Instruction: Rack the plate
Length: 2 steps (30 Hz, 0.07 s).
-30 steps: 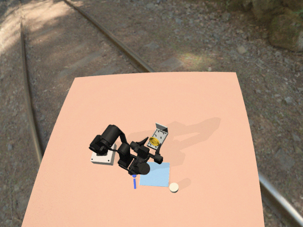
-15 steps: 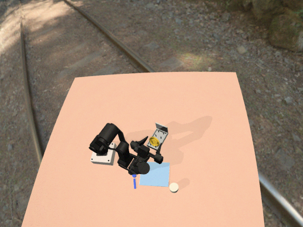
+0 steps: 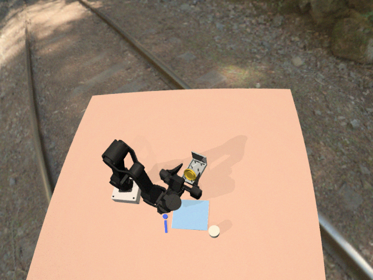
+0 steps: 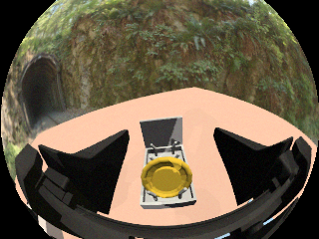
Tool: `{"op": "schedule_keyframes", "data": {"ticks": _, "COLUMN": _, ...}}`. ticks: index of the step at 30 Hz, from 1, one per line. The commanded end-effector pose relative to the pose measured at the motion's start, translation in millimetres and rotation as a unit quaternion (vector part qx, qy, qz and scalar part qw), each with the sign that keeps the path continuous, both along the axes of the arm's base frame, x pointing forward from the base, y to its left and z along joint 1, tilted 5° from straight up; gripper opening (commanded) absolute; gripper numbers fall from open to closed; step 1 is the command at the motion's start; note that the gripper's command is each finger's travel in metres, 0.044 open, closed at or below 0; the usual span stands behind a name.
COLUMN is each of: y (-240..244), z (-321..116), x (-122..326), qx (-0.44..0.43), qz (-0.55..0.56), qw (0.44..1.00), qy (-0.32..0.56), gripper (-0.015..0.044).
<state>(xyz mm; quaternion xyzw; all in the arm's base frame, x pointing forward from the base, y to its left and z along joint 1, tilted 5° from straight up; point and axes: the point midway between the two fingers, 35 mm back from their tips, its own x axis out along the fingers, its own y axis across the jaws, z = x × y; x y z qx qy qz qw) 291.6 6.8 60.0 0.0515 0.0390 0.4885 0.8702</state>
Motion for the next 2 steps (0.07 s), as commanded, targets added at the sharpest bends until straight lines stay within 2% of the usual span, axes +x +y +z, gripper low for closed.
{"op": "schedule_keyframes", "data": {"ticks": 1, "y": -2.6, "z": 34.1, "x": 2.0, "qx": 0.001, "qz": 0.003, "qw": 1.000, "qy": -0.007, "gripper": 0.0400}}
{"op": "schedule_keyframes", "data": {"ticks": 2, "y": -2.8, "z": 43.4, "x": 1.8, "qx": 0.001, "qz": 0.003, "qw": 1.000, "qy": -0.008, "gripper": 0.0400}}
